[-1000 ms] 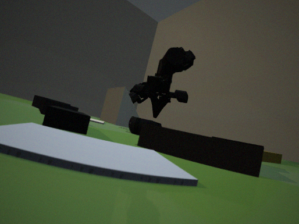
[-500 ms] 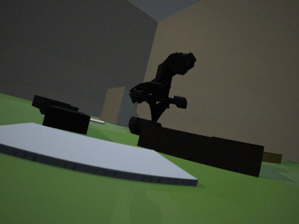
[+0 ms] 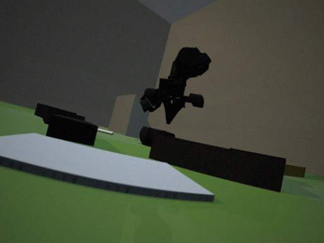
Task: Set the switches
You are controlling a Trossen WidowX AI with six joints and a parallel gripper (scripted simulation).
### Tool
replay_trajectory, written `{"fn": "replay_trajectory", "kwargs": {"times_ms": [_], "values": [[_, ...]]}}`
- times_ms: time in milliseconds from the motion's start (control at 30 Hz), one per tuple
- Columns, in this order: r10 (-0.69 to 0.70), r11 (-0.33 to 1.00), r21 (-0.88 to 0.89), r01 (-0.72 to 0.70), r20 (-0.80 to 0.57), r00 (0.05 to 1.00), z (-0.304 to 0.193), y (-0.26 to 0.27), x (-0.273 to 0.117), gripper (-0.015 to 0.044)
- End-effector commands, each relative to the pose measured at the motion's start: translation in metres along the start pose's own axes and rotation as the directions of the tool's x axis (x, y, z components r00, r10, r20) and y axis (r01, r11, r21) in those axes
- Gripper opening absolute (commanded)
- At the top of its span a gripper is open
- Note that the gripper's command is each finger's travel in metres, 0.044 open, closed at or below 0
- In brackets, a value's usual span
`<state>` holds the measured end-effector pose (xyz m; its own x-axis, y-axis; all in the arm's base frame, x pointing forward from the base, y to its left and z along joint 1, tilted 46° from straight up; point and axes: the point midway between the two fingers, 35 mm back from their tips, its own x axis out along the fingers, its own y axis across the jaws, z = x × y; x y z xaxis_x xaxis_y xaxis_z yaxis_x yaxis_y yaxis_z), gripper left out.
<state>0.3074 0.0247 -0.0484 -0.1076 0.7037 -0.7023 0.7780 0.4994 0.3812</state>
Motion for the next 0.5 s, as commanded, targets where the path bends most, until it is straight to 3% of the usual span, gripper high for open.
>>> {"fn": "replay_trajectory", "kwargs": {"times_ms": [0,467], "values": [[-0.001,1.0,-0.01,0.001,0.005,1.0,-0.001,0.001,-0.01,0.0],[-0.002,1.0,-0.011,0.002,0.005,1.0,0.018,-0.02,-0.002,0.0]]}}
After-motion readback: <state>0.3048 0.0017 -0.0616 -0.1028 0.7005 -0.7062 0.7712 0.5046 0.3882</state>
